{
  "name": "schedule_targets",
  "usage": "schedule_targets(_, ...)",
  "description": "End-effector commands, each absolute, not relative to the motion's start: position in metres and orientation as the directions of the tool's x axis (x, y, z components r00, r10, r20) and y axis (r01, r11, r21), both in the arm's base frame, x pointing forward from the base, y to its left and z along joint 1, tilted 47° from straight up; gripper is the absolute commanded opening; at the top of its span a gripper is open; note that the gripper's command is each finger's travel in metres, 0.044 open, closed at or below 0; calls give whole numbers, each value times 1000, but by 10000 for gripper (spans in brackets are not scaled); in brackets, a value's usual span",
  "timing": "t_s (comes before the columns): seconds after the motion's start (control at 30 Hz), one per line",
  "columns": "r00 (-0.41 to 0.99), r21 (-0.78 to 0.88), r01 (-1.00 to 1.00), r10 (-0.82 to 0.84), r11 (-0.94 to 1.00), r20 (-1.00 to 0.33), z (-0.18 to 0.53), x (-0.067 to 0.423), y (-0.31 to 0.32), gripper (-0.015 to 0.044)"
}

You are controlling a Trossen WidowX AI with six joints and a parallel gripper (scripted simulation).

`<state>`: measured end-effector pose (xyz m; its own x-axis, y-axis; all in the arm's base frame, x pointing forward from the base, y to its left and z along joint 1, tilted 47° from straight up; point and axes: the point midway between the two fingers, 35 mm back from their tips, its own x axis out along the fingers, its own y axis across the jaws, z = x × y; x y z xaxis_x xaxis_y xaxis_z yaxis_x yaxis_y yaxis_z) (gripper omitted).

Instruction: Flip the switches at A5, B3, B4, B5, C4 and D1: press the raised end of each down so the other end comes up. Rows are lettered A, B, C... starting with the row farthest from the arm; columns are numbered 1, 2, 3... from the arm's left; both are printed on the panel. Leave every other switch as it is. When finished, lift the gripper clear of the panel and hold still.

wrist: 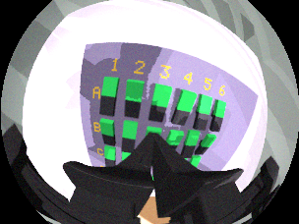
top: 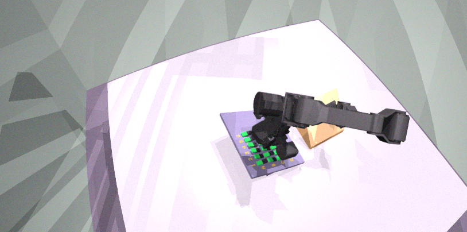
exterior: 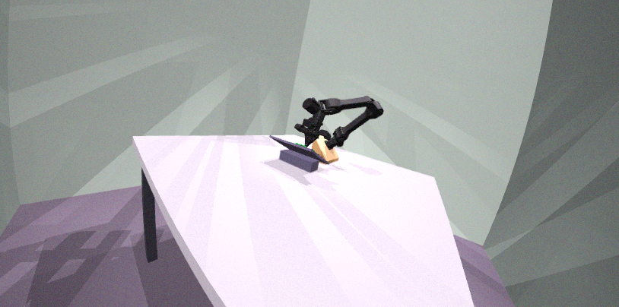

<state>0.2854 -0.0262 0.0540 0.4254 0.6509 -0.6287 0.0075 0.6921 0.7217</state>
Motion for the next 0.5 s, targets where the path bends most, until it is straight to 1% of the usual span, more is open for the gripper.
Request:
schedule_targets(0.0, 423, 722, 12, 650, 692, -631, 53, 285, -26, 0)
schedule_targets(0.47, 423, 722, 12, 651, 692, -630, 52, 286, -25, 0)
